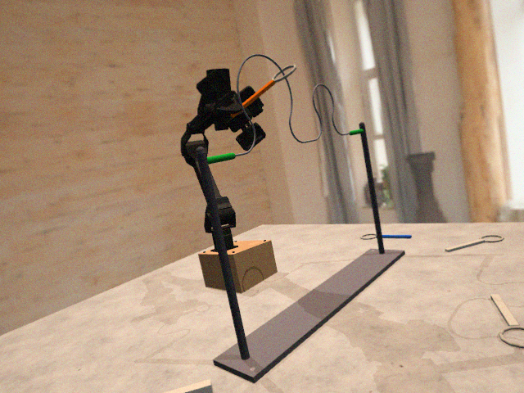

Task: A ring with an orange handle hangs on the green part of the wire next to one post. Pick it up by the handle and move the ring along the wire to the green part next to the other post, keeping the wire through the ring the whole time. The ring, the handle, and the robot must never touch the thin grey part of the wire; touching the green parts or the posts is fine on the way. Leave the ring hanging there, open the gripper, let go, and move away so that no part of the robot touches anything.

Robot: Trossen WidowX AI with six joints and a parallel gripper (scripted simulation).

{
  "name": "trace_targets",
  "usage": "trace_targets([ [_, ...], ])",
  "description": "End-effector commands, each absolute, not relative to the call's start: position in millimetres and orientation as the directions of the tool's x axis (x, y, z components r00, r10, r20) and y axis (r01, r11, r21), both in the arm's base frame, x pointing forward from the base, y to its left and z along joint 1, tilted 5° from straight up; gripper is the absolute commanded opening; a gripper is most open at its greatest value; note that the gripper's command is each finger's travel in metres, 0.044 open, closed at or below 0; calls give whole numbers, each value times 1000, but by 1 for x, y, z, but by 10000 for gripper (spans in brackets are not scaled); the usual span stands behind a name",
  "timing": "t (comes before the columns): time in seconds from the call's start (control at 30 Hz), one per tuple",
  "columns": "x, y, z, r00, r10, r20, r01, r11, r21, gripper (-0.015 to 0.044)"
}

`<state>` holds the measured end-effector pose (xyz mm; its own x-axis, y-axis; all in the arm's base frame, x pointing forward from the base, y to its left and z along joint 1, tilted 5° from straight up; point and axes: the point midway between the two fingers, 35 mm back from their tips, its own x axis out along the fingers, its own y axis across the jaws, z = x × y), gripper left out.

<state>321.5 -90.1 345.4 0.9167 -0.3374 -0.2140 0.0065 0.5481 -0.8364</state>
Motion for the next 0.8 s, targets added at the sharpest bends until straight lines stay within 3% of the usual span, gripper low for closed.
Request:
trace_targets([
  [0.0, 321, -92, 347, 918, -352, -185, 14, 495, -869, -150],
  [0.77, 322, -96, 356, 926, -375, -44, 48, 231, -972, -150],
])
